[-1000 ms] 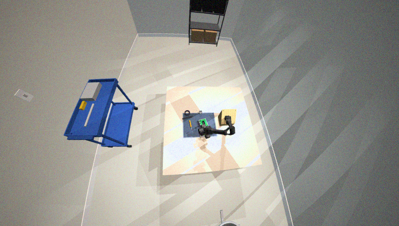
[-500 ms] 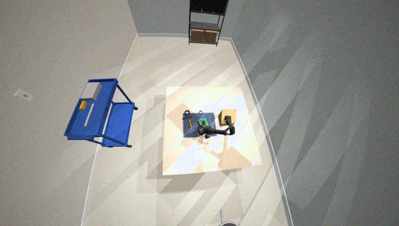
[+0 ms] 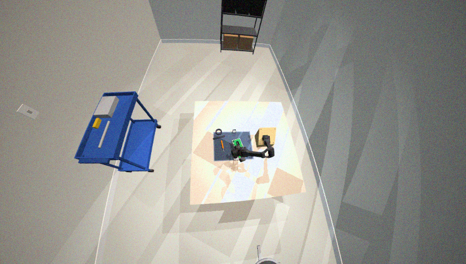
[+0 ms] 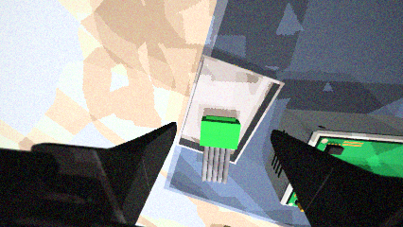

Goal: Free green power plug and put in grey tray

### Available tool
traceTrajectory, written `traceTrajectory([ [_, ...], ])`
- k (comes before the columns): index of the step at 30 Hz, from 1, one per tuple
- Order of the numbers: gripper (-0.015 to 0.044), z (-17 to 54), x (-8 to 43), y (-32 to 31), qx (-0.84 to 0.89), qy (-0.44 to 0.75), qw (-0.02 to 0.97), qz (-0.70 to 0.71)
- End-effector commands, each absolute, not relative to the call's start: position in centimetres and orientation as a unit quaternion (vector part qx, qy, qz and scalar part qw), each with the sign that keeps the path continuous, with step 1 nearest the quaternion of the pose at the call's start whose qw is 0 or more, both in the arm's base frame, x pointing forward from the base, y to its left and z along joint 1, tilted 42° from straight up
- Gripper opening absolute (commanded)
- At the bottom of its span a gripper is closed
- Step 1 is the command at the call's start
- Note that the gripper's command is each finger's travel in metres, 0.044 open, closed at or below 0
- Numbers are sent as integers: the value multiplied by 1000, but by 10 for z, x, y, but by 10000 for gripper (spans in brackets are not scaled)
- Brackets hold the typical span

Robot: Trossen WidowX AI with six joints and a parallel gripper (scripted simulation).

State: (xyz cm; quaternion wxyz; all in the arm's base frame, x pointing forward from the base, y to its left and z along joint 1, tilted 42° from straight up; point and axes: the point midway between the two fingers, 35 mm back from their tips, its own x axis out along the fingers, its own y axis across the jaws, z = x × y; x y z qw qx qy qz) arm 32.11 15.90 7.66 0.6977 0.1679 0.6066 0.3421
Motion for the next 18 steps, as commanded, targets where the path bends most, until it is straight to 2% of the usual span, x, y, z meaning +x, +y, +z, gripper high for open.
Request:
traceTrajectory([
  [1, 440, 76, 321, 159, 167, 607, 698, 341],
  [5, 440, 82, 322, 153, 166, 608, 698, 341],
  [12, 440, 138, 319, 101, 163, 611, 696, 340],
  [18, 440, 140, 318, 100, 163, 611, 695, 340],
])
